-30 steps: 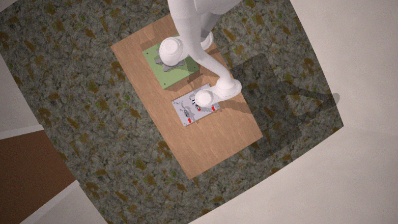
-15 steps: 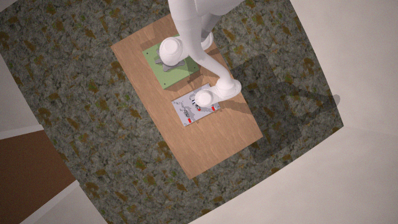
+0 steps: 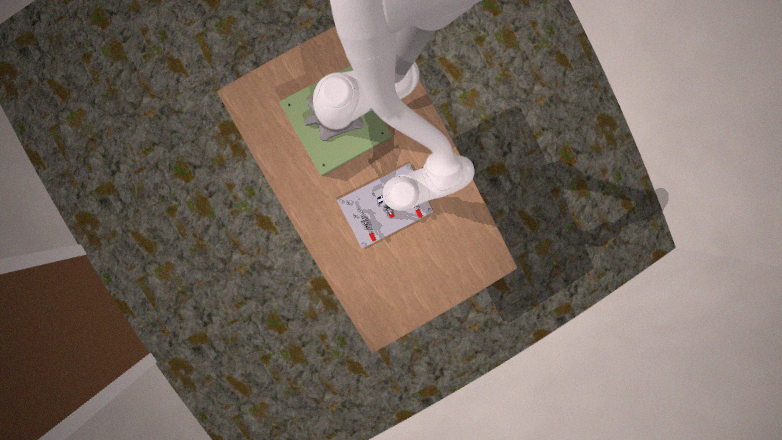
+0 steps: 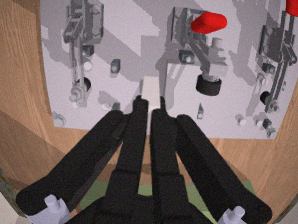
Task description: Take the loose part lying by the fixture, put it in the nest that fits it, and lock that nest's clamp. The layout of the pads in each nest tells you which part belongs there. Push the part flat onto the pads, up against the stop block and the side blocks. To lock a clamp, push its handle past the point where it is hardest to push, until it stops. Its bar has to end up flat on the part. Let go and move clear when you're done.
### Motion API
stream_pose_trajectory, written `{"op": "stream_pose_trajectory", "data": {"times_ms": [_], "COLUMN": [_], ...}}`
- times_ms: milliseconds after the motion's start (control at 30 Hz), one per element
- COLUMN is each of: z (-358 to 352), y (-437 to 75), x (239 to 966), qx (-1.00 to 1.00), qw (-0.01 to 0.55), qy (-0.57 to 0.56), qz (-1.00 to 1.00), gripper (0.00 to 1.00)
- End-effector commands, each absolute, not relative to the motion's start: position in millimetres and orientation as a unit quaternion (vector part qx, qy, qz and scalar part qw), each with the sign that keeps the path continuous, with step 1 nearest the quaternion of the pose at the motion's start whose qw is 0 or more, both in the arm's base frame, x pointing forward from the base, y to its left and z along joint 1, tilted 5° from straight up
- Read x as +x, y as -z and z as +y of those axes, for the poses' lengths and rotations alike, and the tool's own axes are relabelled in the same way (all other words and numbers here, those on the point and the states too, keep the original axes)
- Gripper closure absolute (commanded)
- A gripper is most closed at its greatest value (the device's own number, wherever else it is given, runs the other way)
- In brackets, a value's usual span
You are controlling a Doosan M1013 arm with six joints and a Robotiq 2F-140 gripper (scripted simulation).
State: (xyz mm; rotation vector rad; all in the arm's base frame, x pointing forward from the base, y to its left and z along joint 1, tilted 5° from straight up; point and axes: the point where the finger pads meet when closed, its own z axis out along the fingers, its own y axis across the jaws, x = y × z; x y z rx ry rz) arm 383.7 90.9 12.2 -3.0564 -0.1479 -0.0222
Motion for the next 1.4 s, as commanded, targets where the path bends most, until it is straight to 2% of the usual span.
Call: {"op": "stream_pose_trajectory", "data": {"times_ms": [0,1367], "z": [93.5,89.2], "y": [-9.7,-2.6], "x": [381.3,380.0], "qx": [-0.998,-0.998], "qw": [0.041,0.041], "qy": [0.006,0.006], "qz": [-0.052,-0.052], "gripper": [0.9,0.9]}}
